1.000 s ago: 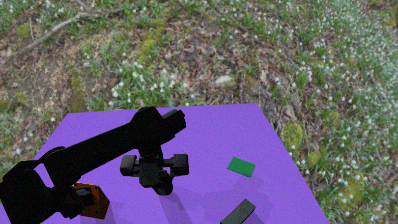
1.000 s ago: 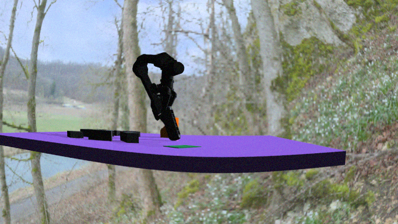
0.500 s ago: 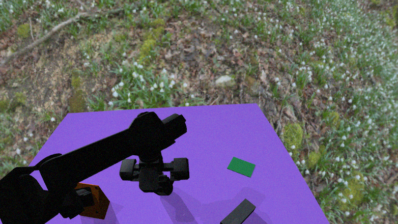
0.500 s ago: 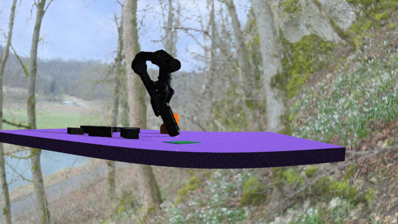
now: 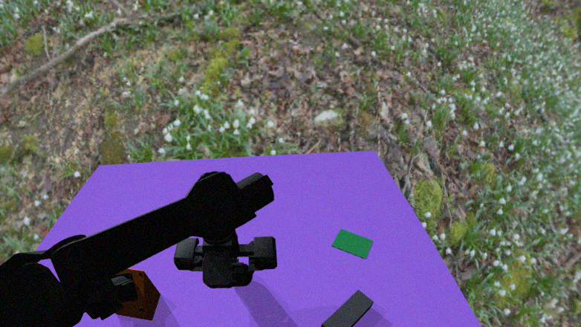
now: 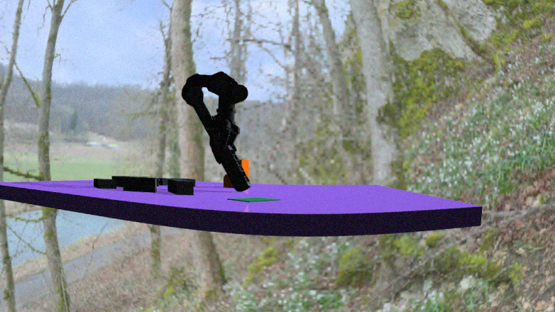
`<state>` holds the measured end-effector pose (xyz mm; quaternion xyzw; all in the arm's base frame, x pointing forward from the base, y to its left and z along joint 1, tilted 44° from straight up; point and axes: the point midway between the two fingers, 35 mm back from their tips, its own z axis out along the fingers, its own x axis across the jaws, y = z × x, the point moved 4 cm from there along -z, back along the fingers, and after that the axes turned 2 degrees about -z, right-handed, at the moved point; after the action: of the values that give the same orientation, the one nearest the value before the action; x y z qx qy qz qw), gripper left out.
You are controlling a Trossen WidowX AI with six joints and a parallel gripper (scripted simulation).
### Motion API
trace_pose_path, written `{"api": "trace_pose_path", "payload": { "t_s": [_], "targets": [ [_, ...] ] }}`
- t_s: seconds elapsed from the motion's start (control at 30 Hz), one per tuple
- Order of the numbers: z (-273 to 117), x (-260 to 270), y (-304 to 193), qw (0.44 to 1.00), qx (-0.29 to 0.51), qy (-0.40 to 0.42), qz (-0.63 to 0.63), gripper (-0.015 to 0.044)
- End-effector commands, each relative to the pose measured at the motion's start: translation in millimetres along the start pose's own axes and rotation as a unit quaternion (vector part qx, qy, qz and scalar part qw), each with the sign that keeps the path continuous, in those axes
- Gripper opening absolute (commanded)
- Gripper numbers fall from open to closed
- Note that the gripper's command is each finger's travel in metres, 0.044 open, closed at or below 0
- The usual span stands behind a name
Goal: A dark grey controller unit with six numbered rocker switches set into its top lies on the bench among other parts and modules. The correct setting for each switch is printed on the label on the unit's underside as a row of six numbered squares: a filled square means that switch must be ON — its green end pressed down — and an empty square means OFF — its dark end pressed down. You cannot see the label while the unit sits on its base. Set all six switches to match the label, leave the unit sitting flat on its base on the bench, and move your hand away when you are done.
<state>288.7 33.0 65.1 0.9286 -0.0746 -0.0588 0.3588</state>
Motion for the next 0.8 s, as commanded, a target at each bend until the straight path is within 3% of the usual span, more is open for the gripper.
{"api": "trace_pose_path", "payload": {
  "t_s": [0.0, 0.77],
  "targets": [
    [6, -2, 4, 1.000, -0.004, -0.005, -0.003, 0.0338],
    [13, -3, 21, 1.000, -0.005, -0.005, -0.003, 0.0338]
  ]
}}
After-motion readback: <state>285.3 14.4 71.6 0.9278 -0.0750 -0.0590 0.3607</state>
